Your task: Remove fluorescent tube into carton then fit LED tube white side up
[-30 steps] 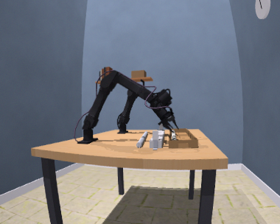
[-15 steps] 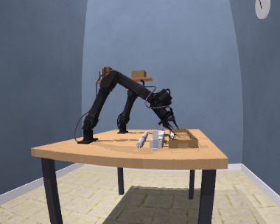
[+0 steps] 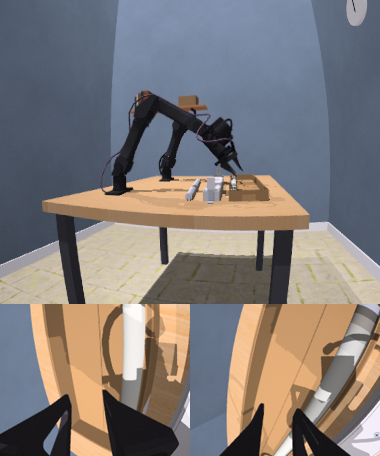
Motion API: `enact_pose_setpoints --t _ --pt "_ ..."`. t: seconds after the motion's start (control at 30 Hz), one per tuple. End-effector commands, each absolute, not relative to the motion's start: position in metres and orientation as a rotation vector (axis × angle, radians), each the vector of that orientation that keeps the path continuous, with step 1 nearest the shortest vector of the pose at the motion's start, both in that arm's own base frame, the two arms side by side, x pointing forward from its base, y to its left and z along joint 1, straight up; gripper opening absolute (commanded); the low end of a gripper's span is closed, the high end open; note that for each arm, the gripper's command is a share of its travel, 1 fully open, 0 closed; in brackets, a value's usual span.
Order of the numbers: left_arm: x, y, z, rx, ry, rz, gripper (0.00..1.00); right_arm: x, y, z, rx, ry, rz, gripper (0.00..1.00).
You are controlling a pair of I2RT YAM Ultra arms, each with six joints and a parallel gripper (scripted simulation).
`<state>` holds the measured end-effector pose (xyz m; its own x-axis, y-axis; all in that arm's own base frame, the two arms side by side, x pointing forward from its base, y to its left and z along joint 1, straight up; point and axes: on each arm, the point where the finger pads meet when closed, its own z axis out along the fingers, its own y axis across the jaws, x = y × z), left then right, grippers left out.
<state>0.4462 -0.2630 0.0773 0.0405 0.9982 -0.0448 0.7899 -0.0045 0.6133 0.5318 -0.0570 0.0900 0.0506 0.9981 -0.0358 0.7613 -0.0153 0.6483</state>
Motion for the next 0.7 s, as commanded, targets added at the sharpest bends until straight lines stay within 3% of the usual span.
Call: enact_pose_setpoints --t 0.0,0.67 --pt "0.455 -0.256 0.105 1.691 1.827 0.527 0.32 0.533 -0.051 0.119 1.68 1.792 0.612 0.32" --pt "0.468 -0.133 0.267 0.687 1.895 0.216 0.32 0.487 -0.025 0.282 0.704 1.857 0.41 0.32"
